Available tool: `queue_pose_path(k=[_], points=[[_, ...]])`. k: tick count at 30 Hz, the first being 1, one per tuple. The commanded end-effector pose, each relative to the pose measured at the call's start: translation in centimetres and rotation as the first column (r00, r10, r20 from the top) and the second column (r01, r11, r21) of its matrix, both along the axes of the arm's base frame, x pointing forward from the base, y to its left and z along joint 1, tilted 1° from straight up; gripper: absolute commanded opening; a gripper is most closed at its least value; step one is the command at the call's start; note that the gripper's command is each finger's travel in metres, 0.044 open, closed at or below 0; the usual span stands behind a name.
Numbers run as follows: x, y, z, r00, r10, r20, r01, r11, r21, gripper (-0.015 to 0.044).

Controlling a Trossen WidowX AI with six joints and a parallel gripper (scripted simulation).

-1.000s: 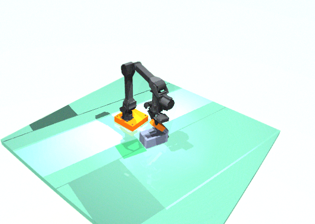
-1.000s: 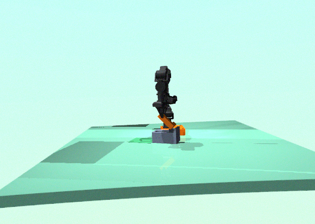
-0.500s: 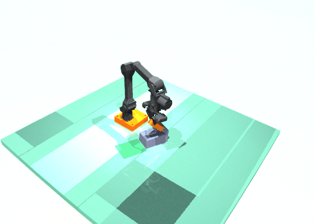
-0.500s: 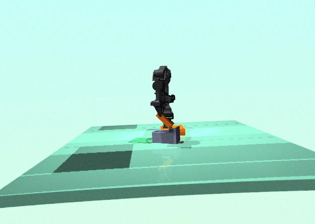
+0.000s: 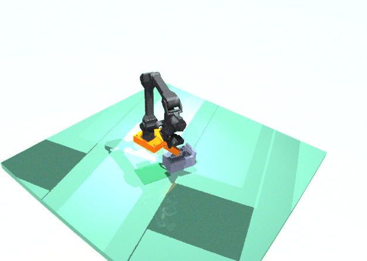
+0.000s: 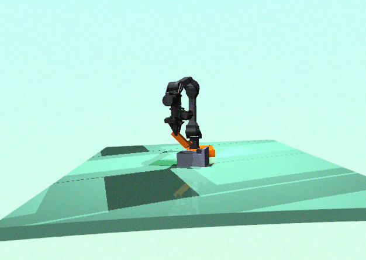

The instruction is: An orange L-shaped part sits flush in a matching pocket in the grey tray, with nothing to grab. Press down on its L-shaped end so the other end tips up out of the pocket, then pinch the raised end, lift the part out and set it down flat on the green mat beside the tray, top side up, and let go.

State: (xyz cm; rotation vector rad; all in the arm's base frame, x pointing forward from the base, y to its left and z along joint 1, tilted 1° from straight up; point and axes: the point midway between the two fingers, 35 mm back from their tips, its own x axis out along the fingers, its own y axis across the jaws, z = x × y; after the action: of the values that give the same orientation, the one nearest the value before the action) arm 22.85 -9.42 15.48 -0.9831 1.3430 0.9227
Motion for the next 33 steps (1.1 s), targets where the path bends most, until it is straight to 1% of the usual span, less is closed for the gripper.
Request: queue_pose_path(k=[1, 22, 33], points=[[-0.6, -1.2, -0.1, 1.0, 0.006, 0.0, -0.006, 1.0, 0.003, 0.0], [-4.2, -8.4, 0.0, 1.0, 0.006, -0.004, -0.006, 1.0, -0.004, 0.0], [-4.3, -8.6, -0.8, 1.0, 0.006, -0.004, -0.006, 1.0, -0.004, 0.0]])
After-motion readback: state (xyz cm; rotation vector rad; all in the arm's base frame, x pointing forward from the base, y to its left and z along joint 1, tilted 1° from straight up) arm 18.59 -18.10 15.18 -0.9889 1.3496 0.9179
